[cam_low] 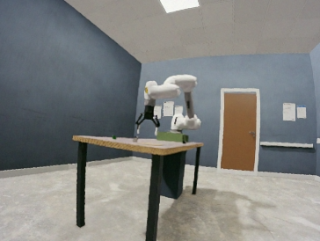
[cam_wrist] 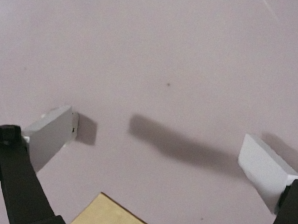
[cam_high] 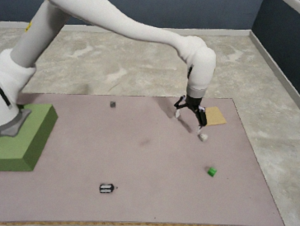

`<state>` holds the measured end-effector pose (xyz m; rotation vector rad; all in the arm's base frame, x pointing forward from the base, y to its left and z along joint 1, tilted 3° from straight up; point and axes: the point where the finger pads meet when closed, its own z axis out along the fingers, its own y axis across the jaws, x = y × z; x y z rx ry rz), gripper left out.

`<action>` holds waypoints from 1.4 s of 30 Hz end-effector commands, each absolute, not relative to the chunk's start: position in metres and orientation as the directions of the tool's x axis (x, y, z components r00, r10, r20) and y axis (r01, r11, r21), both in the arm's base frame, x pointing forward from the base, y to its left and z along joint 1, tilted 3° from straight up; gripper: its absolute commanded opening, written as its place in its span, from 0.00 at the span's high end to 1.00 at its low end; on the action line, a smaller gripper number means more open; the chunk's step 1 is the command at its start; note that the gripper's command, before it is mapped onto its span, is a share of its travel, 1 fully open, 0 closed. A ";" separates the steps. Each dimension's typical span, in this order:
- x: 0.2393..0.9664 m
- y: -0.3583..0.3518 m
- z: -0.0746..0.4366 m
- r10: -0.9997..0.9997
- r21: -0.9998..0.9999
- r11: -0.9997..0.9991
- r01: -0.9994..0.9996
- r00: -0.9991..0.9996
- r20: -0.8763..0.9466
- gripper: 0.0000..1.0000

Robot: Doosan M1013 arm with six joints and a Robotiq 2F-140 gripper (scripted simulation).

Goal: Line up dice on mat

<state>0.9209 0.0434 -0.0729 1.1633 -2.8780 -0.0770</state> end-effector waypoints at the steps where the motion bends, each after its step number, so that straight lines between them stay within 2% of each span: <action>1: 0.903 0.053 -0.070 -0.695 0.057 0.718 -0.693 -0.719 0.012 0.00; 15: 0.815 0.095 -0.064 -0.695 0.057 0.718 -0.693 -0.719 0.012 0.00; 42: 0.590 0.201 -0.050 -0.695 0.057 0.718 -0.693 -0.719 0.012 0.00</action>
